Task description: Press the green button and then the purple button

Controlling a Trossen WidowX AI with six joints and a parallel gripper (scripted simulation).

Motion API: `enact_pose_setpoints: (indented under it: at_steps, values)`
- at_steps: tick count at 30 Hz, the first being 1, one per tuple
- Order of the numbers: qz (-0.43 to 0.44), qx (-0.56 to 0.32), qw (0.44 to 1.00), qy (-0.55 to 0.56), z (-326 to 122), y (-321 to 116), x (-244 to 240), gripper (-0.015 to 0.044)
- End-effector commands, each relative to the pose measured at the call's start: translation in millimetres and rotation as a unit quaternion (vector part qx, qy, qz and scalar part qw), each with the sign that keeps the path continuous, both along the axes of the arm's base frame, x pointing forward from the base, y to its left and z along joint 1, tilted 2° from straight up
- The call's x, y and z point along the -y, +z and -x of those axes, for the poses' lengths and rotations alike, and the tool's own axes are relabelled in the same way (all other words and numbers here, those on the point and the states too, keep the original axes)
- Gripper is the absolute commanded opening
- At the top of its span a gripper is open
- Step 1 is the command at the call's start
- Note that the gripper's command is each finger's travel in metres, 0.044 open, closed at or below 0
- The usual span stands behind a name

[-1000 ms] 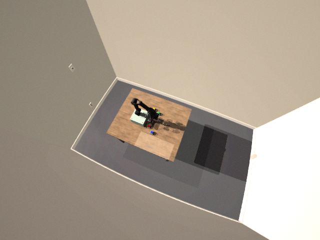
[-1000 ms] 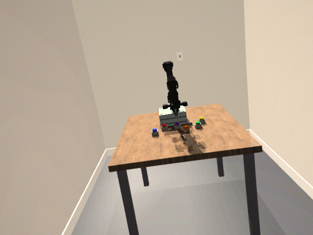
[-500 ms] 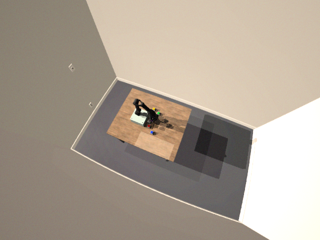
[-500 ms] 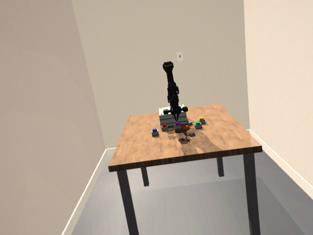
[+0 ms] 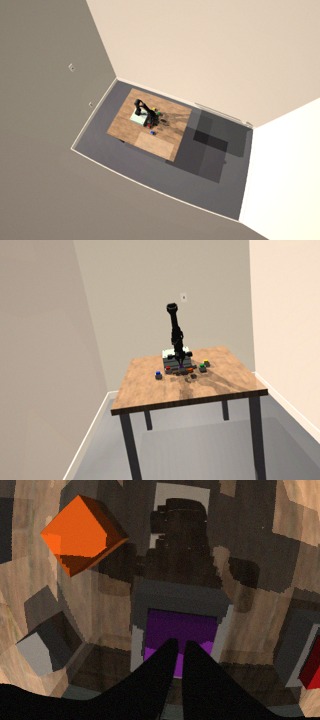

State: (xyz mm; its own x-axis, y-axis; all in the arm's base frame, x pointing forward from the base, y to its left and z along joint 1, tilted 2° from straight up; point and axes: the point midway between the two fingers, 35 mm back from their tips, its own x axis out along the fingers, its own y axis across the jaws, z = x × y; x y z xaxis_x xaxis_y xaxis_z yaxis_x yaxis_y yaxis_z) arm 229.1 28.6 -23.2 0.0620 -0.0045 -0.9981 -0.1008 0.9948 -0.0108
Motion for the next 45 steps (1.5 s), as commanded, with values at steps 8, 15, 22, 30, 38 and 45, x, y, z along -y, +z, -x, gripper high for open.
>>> enact_pose_setpoints:
  at_steps: [8, 15, 22, 30, 38, 45]
  values:
    - [-0.002, -0.004, 1.000, 0.002, 2.0, -2.6, -0.5, 0.0020]
    - [-0.002, -0.004, 1.000, 0.002, 2.0, -2.6, -0.5, 0.0020]
    - [-0.002, -0.004, 1.000, 0.002, 3.4, 30.2, -0.5, 0.0020]
    - [-0.005, -0.001, 1.000, 0.012, -8.5, 41.3, -35.9, 0.0178]
    - [-0.012, 0.001, 1.000, 0.018, -9.3, 73.7, -140.8, 0.0387]
    - [-0.012, -0.004, 1.000, 0.003, 10.3, 94.8, -197.8, 0.0400]
